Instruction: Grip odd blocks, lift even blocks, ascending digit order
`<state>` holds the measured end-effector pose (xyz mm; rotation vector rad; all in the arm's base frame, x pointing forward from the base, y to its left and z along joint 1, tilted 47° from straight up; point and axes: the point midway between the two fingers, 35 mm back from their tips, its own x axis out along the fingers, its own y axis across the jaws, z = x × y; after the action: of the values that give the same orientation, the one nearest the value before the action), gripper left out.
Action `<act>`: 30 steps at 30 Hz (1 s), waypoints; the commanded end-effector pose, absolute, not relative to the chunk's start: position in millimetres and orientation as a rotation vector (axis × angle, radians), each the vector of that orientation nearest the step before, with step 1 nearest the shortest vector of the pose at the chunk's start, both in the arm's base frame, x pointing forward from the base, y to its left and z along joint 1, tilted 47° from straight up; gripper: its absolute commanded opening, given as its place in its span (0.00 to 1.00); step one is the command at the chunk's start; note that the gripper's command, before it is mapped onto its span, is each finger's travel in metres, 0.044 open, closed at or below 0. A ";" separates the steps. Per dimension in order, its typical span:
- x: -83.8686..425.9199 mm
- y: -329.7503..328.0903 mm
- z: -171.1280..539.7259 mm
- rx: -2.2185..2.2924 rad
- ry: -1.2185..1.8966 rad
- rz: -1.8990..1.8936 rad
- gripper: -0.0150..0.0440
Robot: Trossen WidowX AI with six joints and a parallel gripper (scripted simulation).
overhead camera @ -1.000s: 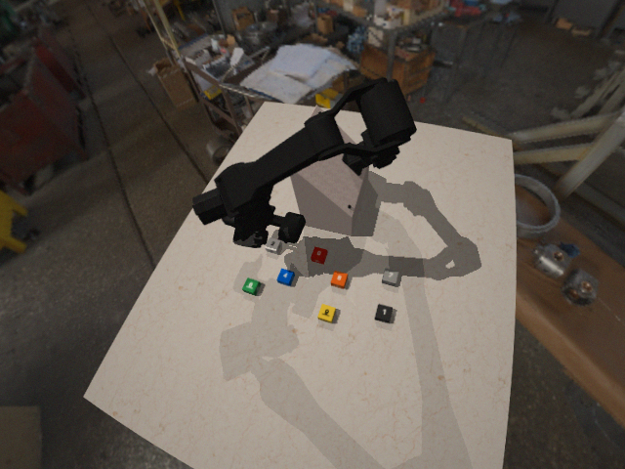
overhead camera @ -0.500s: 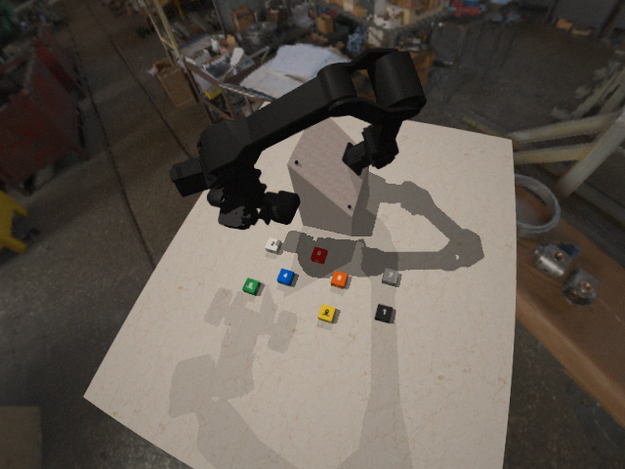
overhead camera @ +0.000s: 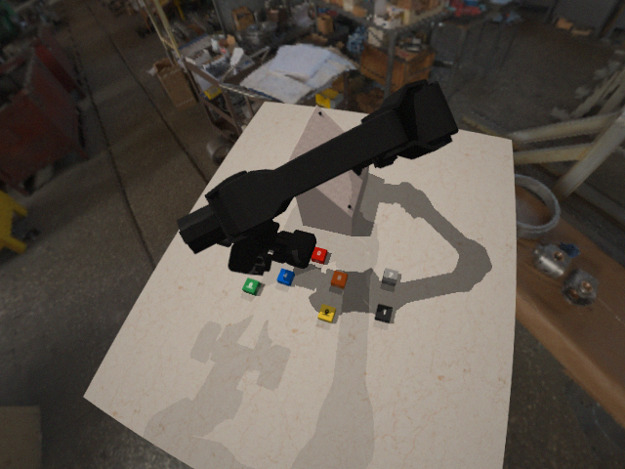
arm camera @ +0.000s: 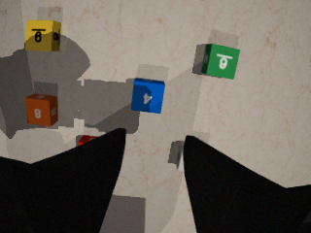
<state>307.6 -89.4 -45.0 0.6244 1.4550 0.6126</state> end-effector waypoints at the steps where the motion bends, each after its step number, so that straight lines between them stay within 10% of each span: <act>1: 307.9 -54.7 -75.4 0.644 1.468 0.618 0.64; 8: 305.9 -32.1 -94.6 0.647 1.467 0.621 0.93; 30: 306.4 -7.3 -117.7 0.648 1.467 0.622 0.93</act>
<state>310.0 -13.1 -113.1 0.6358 1.4572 0.6196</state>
